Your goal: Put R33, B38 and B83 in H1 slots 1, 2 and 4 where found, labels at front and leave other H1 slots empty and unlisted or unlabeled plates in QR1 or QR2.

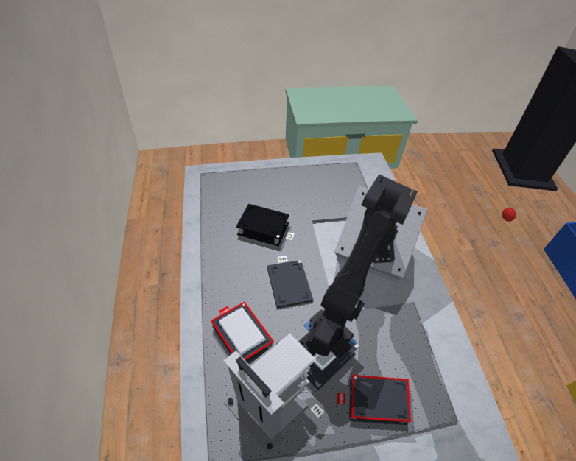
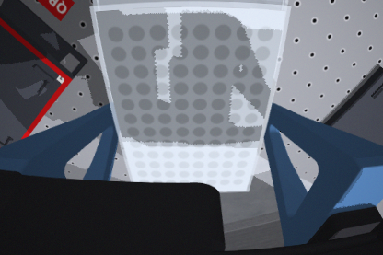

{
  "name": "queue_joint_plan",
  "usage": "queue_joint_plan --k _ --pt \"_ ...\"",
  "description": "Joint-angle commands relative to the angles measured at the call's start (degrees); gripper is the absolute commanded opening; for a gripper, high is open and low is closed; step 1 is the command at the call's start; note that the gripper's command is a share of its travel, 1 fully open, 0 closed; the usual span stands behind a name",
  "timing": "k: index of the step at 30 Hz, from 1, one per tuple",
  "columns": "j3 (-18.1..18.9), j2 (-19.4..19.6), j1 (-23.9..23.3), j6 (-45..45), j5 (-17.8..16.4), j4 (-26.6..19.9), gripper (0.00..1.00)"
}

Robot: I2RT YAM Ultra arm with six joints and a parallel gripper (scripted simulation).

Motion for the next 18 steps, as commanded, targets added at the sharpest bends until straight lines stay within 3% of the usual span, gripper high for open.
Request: queue_joint_plan --k 1,12,13,18 --pt "-0.8 0.0 0.7 0.3 0.5 1.5 0.86" --pt "-0.5 1.4 0.8 0.4 0.6 2.8 0.86" --pt "-0.7 -0.4 0.3 0.4 0.6 3.0 0.86" --pt "-1.8 2.1 0.2 0.3 0.5 3.5 0.86"
